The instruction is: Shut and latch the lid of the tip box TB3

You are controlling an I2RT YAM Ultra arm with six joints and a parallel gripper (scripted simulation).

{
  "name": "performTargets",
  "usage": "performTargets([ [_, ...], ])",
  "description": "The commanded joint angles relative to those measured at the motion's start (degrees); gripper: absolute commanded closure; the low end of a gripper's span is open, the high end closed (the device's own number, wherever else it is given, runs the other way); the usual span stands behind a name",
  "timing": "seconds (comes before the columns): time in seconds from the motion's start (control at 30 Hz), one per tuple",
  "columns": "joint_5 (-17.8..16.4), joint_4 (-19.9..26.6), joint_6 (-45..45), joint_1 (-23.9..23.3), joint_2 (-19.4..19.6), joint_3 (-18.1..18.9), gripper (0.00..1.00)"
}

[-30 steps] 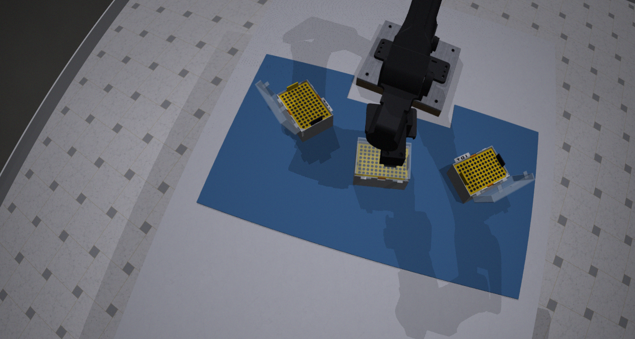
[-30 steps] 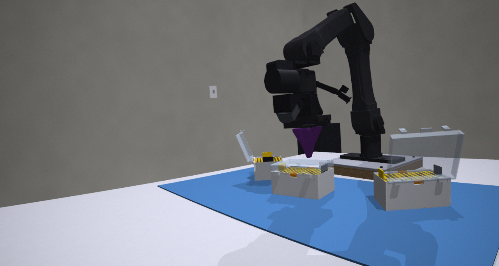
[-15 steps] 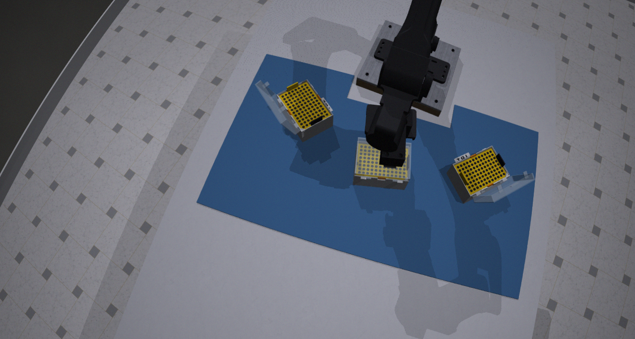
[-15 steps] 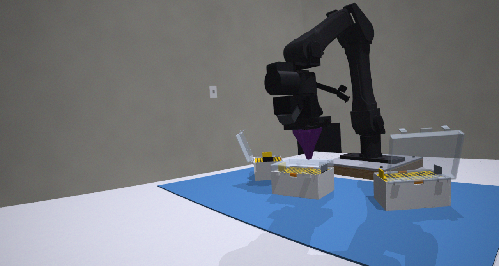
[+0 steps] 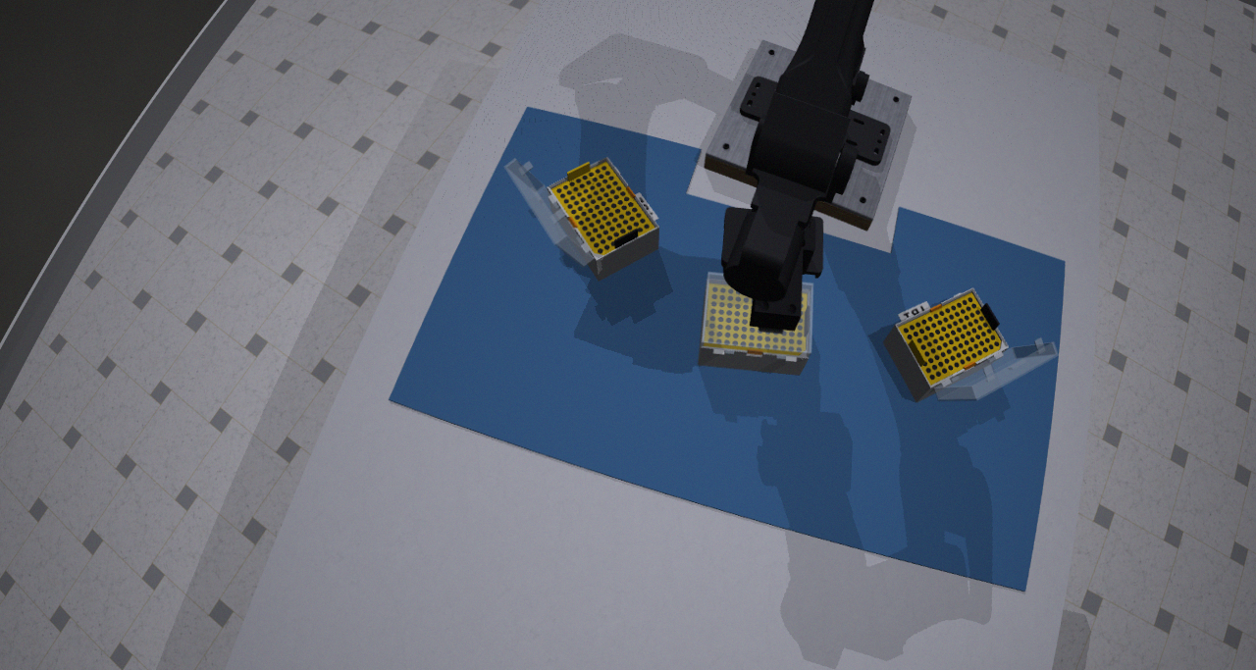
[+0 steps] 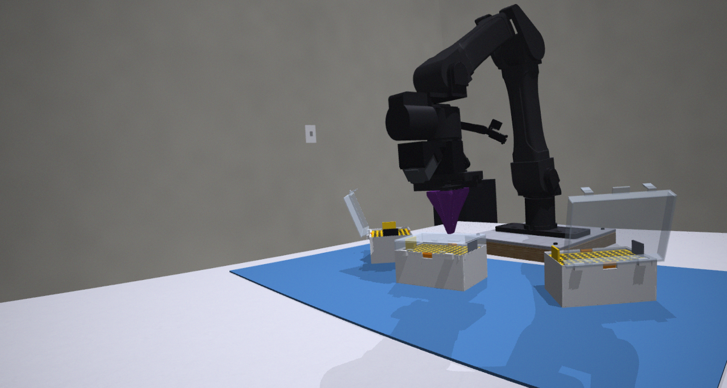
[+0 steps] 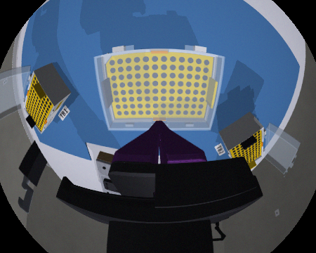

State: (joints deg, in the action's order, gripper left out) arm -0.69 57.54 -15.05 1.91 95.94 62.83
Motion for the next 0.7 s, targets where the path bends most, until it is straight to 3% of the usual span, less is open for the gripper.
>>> performTargets([
  [0.0,0.0,-1.4,0.0,0.1,0.0,-0.2,1.0],
  [0.67,0.0,-2.8,0.1,0.1,0.5,-1.1,1.0],
])
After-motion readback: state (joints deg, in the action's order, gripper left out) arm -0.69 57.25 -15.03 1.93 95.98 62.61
